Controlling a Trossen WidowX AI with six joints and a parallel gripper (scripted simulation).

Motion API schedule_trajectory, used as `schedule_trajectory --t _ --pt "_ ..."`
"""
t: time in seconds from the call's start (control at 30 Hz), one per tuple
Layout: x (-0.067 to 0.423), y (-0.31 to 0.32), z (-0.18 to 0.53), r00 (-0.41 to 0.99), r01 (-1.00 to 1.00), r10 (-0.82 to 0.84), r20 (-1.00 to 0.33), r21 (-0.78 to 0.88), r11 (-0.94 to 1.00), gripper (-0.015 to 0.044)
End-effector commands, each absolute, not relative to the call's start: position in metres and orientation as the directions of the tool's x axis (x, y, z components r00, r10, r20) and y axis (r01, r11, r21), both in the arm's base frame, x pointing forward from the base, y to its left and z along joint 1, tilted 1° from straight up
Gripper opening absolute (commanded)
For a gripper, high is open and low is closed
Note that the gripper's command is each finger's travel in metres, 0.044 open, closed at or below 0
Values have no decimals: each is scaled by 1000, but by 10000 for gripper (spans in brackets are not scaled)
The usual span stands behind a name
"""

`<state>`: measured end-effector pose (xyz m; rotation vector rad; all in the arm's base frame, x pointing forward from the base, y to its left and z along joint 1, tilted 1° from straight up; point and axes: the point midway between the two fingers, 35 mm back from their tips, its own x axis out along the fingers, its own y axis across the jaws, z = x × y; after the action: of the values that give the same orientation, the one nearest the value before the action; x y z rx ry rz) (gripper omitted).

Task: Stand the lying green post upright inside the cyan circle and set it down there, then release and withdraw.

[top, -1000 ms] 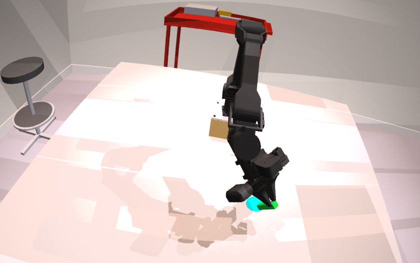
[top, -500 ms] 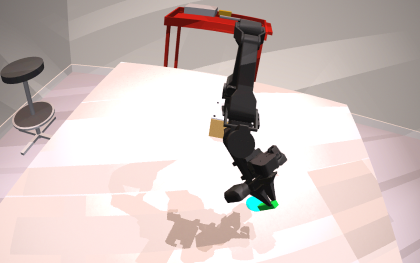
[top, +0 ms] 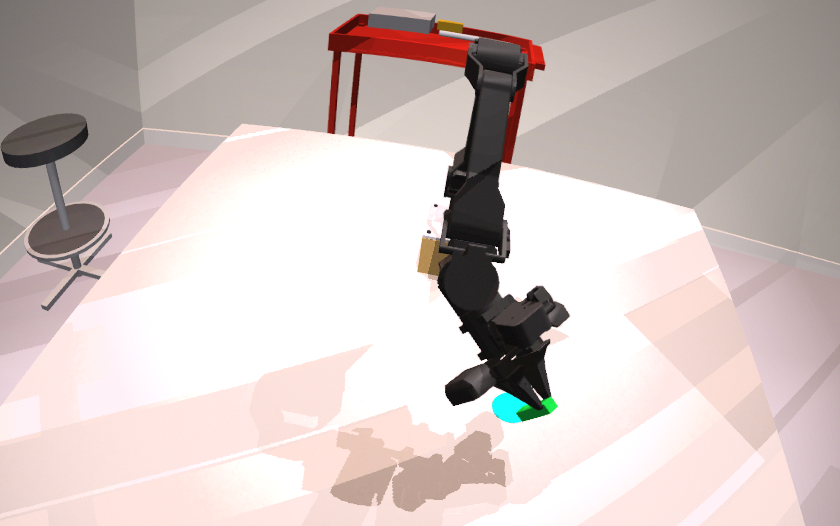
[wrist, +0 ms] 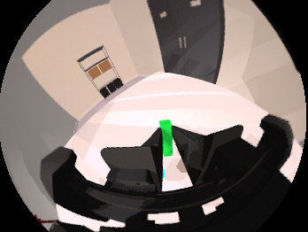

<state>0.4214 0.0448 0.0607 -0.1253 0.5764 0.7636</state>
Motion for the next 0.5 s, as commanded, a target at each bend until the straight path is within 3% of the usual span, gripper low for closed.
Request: schedule_trajectory --t 0.0,0.47 --pt "418 44 59 579 -685 629 -518 108 720 23" --pt "414 42 62 598 -698 660 -455 109 708 23"
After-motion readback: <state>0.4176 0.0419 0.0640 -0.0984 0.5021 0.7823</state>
